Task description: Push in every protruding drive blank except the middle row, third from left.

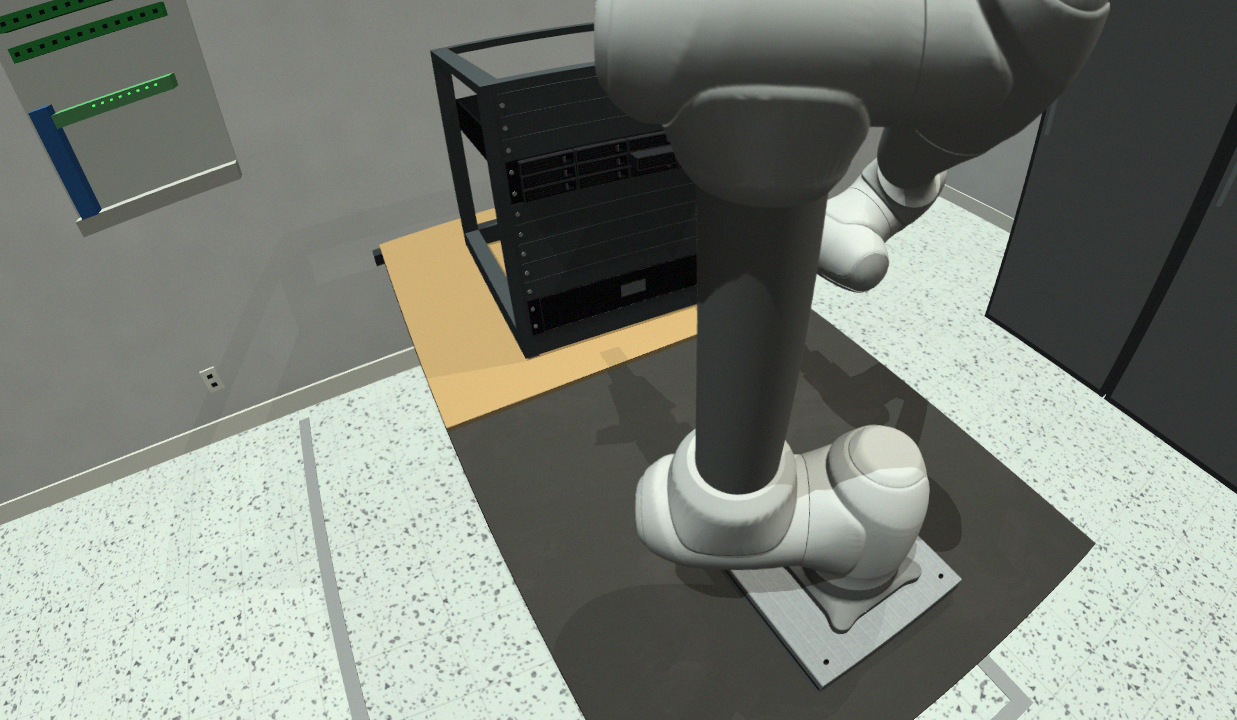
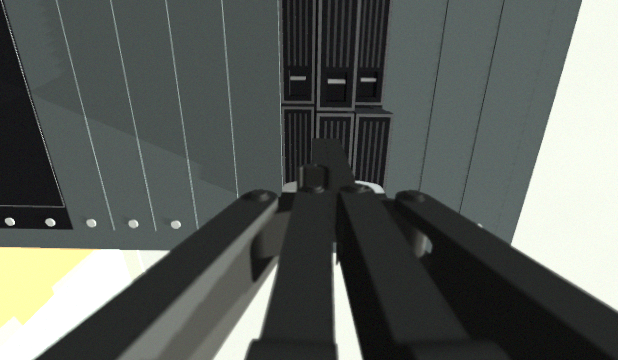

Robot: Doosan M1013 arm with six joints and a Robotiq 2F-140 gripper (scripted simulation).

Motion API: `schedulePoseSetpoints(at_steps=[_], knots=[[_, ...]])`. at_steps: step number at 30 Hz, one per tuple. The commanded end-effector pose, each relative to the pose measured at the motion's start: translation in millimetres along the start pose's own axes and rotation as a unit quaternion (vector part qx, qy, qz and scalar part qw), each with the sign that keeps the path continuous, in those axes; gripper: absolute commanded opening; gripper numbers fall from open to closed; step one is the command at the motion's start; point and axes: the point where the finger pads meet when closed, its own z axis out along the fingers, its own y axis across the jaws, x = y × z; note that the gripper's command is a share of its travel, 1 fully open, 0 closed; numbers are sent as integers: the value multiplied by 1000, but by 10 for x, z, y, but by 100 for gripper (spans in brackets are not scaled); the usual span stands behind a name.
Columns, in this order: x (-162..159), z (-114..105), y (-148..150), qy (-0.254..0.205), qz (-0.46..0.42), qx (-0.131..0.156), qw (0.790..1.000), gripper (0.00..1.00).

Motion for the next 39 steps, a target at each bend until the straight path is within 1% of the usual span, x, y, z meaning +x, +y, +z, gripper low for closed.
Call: schedulePoseSetpoints(at_steps=[1,7,14,17,19,22,25,39], knots=[[-157,7,51,3,0,0,1000,10],[-308,6,90,3,0,0,1000,10],[-338,19,97,3,0,0,1000,10],[-337,136,97,3,0,0,1000,10],[-337,136,97,3,0,0,1000,10],[-336,313,97,3,0,0,1000,10],[-336,397,97,3,0,0,1000,10],[-336,399,97,3,0,0,1000,10]])
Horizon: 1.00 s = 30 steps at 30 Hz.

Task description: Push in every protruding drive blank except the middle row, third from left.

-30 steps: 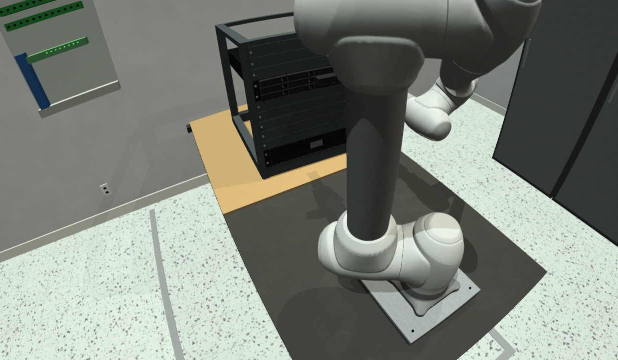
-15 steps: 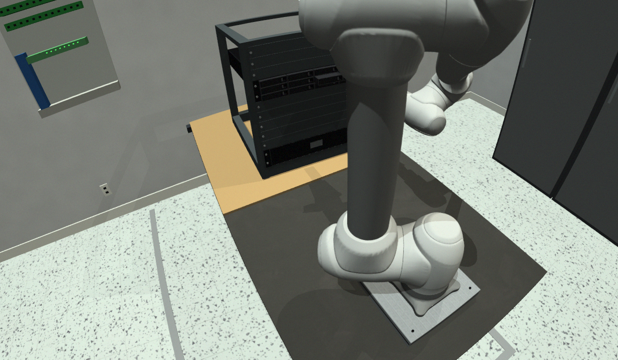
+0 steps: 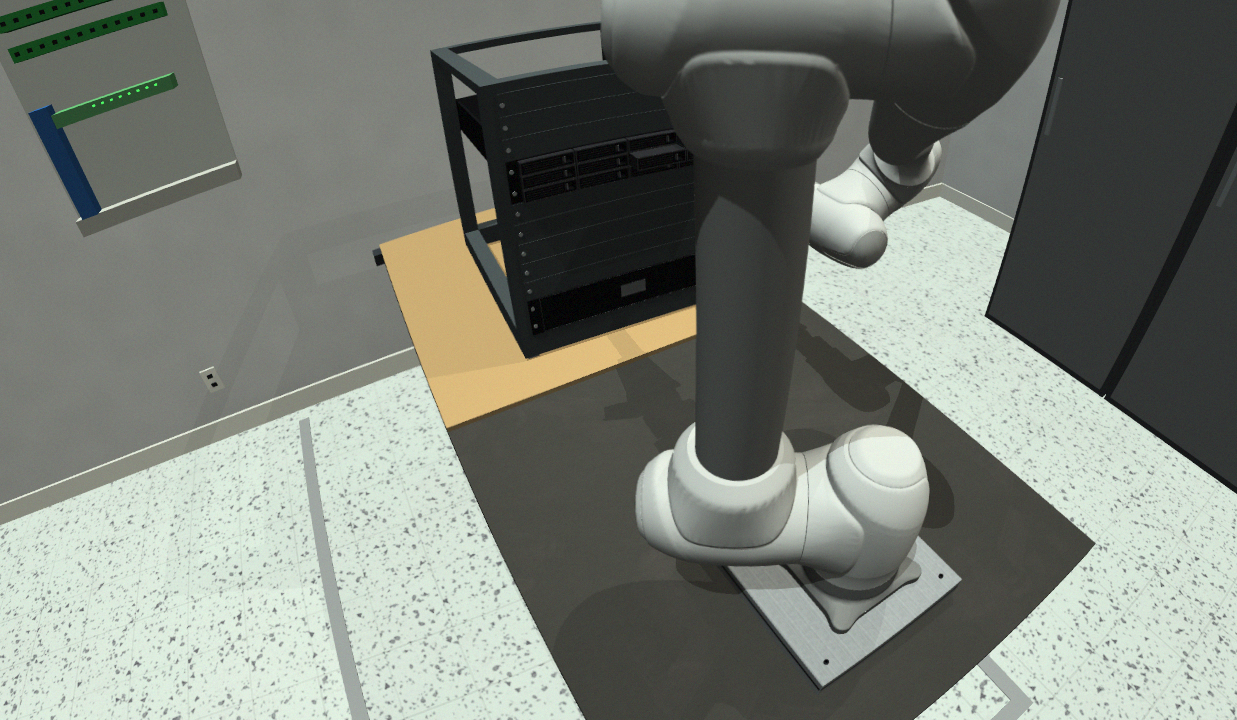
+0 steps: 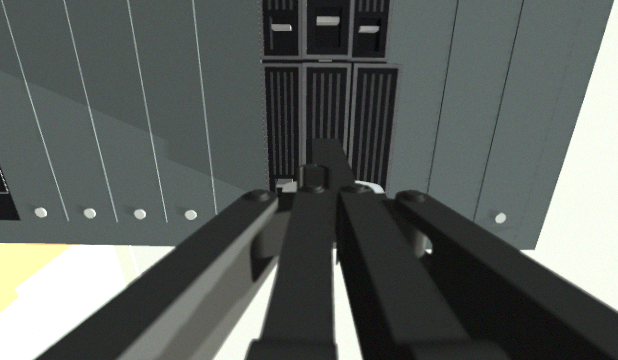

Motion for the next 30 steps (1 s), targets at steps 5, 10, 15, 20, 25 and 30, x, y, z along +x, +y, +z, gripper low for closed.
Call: schedulePoseSetpoints(at_steps=[5,10,15,20,25,30], knots=[[-1,1,6,0,0,0,1000,10],[-1,1,6,0,0,0,1000,10],[-1,1,6,0,0,0,1000,10],[-1,1,6,0,0,0,1000,10],[0,27,6,0,0,0,1000,10],[0,88,7,0,0,0,1000,10]])
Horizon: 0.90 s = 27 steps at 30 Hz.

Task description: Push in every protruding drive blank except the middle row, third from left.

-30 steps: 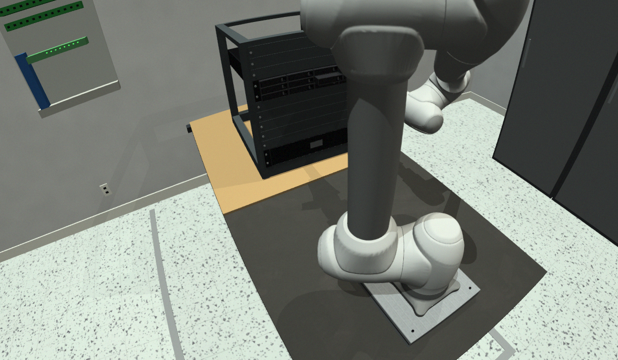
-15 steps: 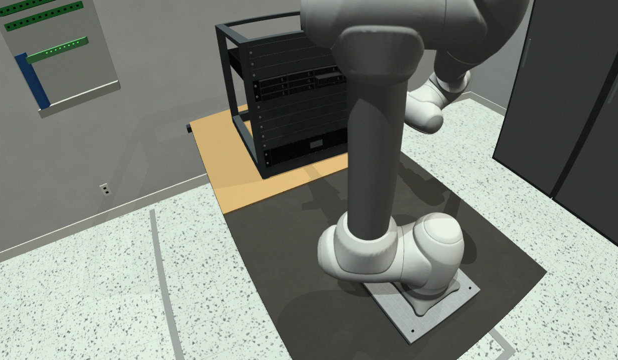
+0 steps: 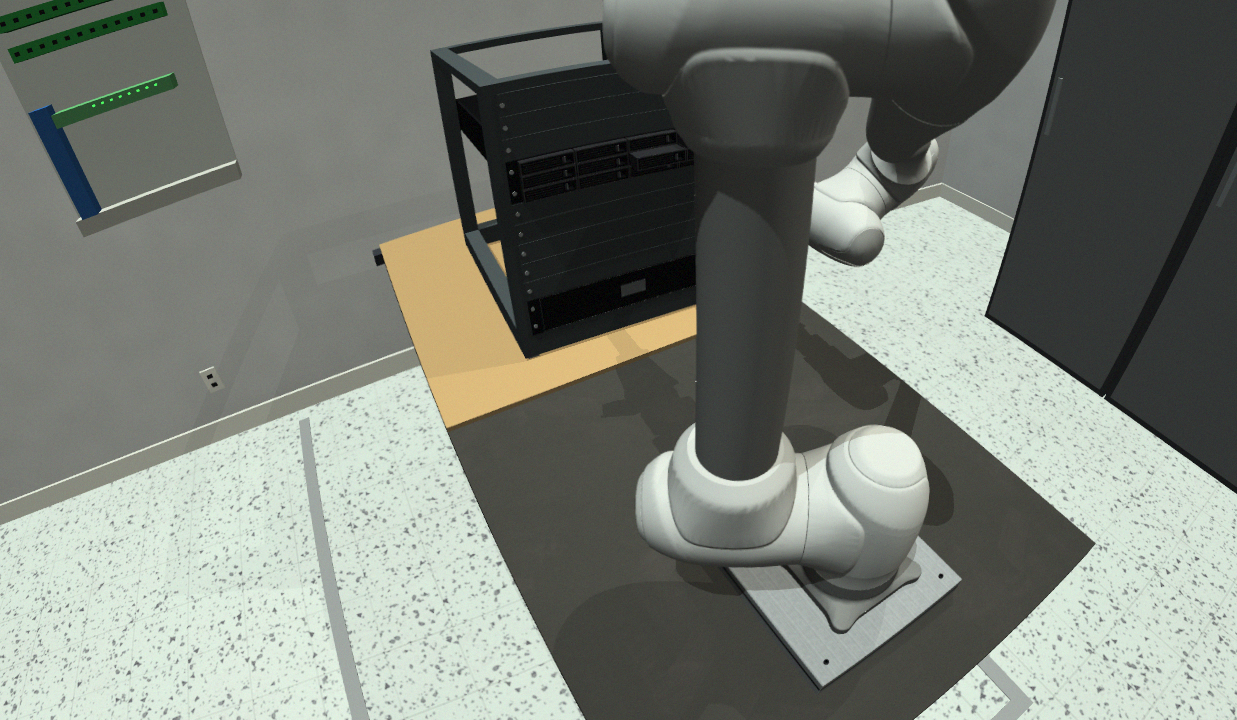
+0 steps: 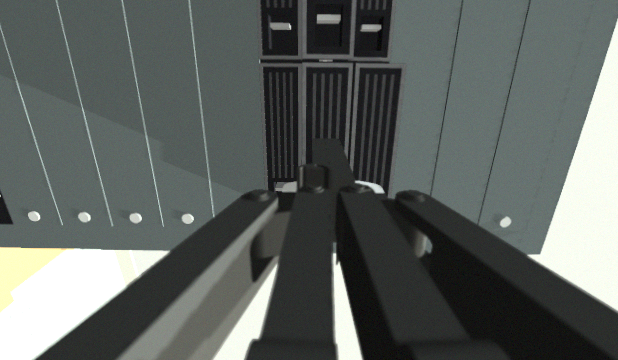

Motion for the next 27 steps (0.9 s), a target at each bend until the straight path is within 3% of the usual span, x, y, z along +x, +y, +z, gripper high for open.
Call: schedulePoseSetpoints(at_steps=[1,27], knots=[[-1,18,6,0,0,0,1000,10],[-1,131,7,0,0,0,1000,10]])
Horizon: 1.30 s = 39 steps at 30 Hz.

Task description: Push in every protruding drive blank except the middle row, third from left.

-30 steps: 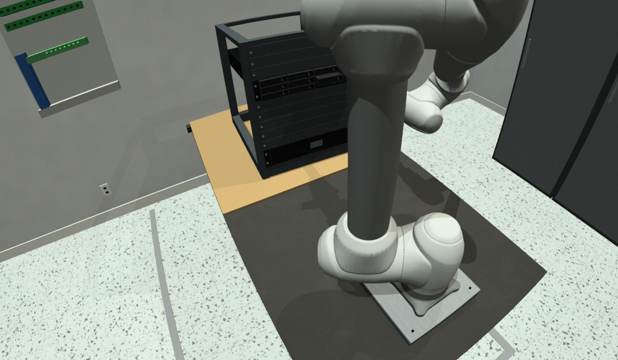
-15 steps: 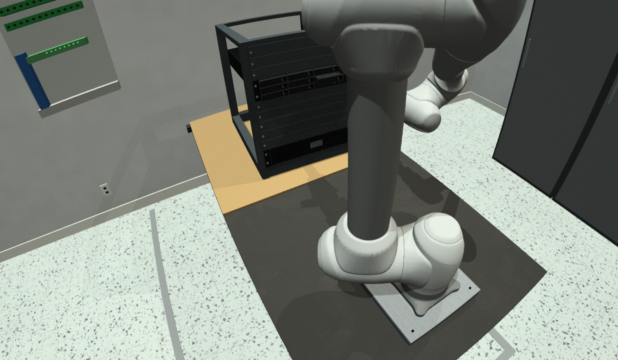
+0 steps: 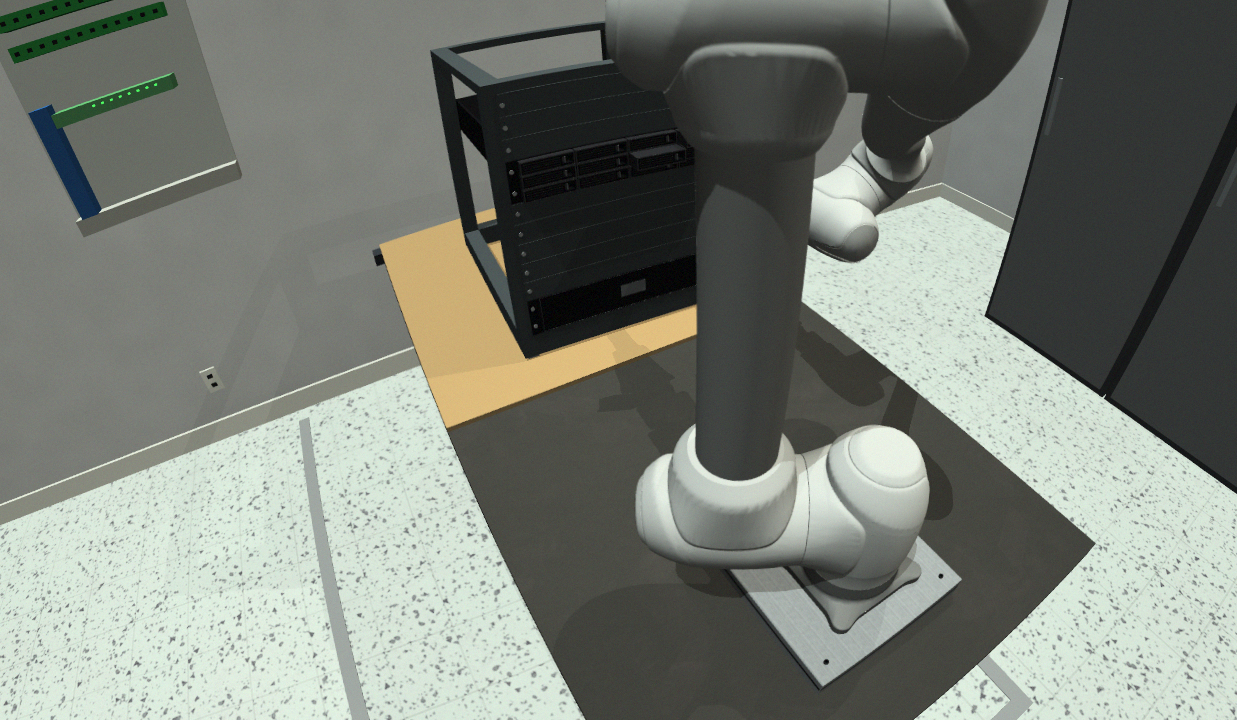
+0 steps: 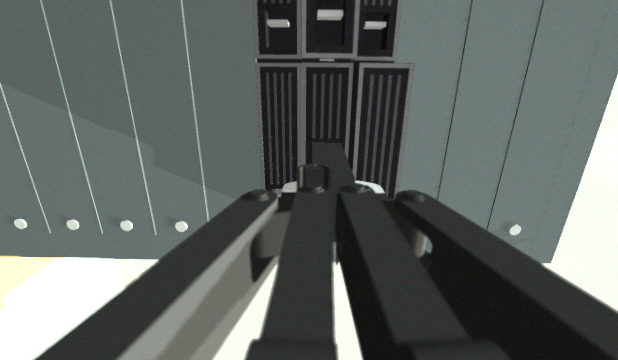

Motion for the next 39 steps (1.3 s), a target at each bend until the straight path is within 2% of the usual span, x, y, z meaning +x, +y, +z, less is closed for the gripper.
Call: schedulePoseSetpoints(at_steps=[1,14,39], knots=[[-1,2,7,0,0,0,1000,10],[0,101,7,0,0,0,1000,10],[0,132,7,0,0,0,1000,10]])
